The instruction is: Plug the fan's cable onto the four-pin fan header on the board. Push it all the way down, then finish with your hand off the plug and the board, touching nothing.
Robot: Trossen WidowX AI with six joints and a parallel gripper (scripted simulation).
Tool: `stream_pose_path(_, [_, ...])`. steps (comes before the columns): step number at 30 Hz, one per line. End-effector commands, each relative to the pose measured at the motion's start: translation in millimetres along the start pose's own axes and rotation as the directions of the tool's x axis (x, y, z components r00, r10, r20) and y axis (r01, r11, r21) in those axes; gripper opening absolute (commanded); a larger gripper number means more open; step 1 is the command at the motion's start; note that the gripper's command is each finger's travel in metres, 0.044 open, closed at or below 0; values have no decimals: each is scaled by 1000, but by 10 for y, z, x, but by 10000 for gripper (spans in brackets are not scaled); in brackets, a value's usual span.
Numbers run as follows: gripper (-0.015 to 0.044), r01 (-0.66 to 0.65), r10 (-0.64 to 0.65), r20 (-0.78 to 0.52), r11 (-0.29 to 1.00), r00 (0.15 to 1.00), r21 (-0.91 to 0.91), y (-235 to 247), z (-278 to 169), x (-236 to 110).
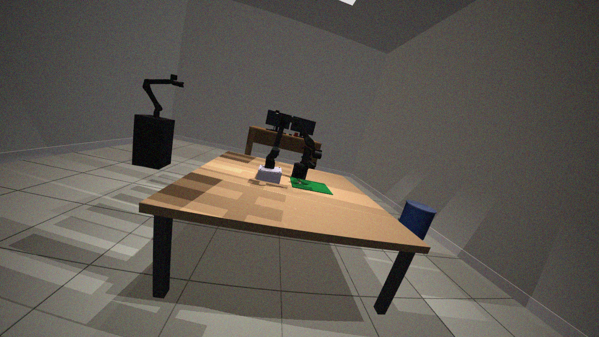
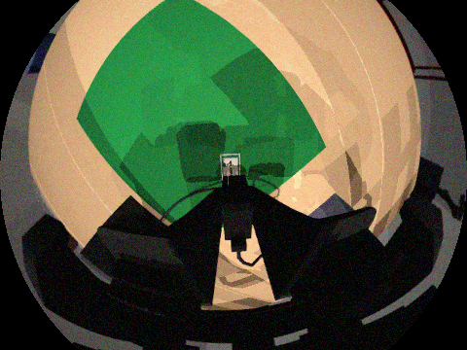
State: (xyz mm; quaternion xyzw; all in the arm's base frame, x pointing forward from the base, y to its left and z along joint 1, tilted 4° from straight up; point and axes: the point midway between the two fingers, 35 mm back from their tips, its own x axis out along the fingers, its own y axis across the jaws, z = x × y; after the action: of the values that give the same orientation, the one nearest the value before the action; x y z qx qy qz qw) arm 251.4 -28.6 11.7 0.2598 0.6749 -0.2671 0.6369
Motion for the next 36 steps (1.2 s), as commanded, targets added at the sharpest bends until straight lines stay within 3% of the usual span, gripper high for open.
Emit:
stream_pose_path(1, [0,-7,7,5,1000,1000,-4,23,30,-24])
stream_pose_path(36, [0,-7,7,5,1000,1000,-3,9,19,197])
